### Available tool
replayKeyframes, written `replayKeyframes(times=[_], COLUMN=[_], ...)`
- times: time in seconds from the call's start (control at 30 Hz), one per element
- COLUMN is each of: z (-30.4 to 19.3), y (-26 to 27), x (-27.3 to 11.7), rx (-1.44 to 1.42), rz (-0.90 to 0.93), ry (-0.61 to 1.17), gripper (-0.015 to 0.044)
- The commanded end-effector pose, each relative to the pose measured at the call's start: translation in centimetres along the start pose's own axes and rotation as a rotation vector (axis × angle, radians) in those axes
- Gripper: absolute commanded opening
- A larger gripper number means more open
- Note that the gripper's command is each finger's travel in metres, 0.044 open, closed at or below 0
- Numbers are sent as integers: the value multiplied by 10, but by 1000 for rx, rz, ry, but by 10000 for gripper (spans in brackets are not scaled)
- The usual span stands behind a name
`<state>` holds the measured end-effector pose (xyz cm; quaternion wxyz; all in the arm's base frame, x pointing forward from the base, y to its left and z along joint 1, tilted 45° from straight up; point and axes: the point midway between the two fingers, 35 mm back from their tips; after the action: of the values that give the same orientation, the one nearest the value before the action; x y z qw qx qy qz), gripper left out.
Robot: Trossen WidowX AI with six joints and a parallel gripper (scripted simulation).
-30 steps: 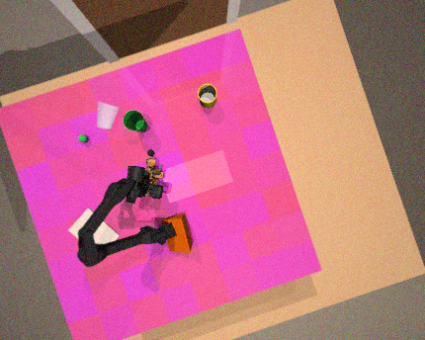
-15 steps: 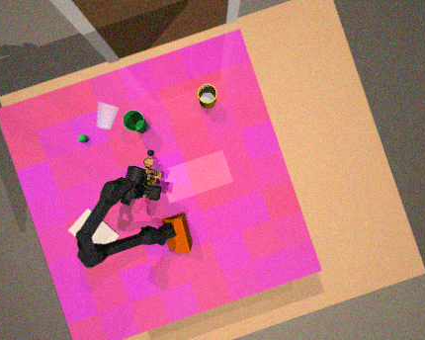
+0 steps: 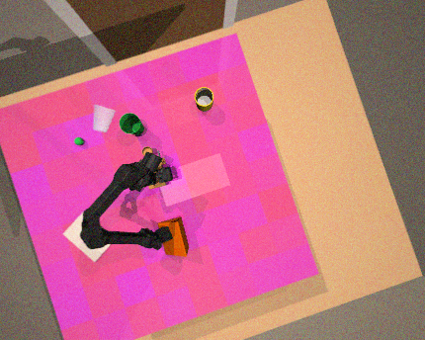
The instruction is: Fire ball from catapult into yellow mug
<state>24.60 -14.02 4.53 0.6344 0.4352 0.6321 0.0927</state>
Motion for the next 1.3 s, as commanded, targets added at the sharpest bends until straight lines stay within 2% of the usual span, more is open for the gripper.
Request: replayKeyframes(times=[0.0,0.5,0.9,1.27], z=[19,63,68,69], y=[-27,-156,-161,-161], x=[-7,6,7,24], rx=[-126,-613,-624,-623], rz=[-11,-14,-14,-14], ry=[-22,-21,-22,-22], gripper=[0,0,0,0])
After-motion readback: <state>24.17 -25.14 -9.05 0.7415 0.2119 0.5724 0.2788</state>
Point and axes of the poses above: the point midway between the two fingers, 35 mm back from their tips, its own x axis out along the fingers, its own y axis across the jaws, z = x × y, and after that the axes turned 15 degrees about x, right-handed
